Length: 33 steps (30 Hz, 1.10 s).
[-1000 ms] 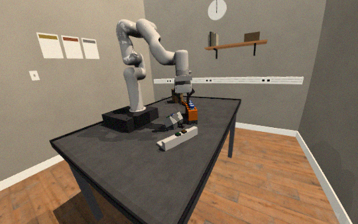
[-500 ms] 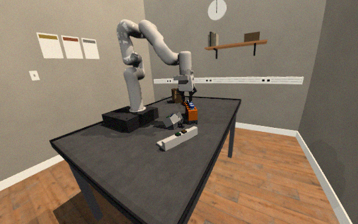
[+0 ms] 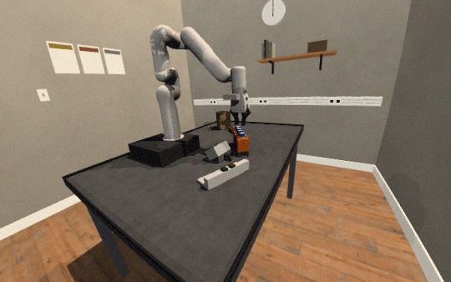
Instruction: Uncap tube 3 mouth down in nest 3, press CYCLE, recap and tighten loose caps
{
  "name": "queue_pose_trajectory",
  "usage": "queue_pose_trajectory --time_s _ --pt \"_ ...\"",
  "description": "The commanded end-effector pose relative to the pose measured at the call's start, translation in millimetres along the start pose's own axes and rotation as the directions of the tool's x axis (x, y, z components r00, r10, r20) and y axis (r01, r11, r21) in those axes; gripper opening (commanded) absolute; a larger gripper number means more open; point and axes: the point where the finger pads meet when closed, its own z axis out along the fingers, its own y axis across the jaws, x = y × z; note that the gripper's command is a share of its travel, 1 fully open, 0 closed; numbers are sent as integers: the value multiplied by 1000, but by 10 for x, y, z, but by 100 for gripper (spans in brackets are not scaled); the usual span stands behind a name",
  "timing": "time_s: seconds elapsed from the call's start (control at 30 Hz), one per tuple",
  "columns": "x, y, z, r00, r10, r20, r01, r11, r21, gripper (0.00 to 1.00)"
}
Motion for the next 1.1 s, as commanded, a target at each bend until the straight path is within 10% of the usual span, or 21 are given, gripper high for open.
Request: queue_pose_trajectory --time_s 0.0,1.07 --pt "-21 -9 18 1000 2 -2 -2 1000 5 46" --pt "-20 -10 399 1000 2 -2 -2 1000 5 46"
